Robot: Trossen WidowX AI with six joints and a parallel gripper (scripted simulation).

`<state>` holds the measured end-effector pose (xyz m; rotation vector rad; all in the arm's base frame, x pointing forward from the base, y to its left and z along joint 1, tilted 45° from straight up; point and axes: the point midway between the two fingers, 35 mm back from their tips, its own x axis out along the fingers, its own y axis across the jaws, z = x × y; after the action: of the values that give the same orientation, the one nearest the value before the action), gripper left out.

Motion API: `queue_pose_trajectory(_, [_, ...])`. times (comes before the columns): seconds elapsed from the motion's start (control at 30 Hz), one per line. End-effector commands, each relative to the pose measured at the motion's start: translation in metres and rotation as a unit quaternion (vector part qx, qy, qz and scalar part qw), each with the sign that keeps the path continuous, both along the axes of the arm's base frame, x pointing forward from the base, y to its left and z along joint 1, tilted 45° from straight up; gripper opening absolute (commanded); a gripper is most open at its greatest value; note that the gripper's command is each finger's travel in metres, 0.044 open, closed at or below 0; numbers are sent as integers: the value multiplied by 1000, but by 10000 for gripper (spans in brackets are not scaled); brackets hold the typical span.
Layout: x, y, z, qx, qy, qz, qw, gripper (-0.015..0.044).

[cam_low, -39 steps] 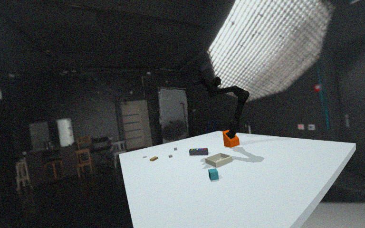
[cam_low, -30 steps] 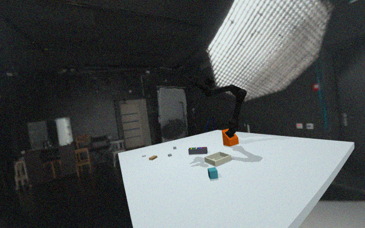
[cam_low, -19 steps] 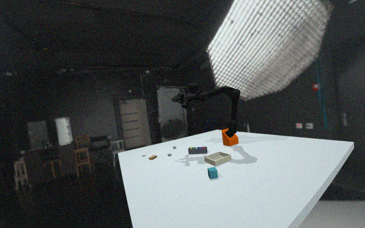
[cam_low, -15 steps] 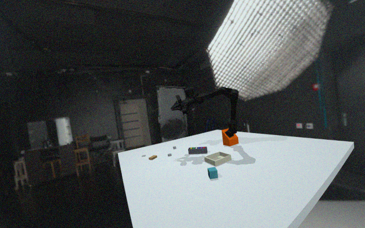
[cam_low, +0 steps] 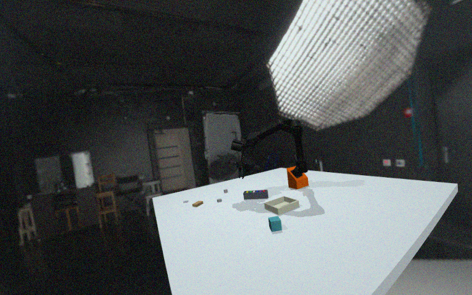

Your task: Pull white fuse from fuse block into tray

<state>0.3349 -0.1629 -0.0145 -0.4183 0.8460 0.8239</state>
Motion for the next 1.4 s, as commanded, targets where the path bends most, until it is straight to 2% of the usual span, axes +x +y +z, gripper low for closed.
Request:
queue_pose_trajectory(0.0, [-21,52,-2,111,135,-14,985,74])
queue_pose_trajectory(0.1, [-28,71,1,148,193,-19,970,74])
queue_pose_trajectory(1.37, [-22,90,-20,149,192,-19,970,74])
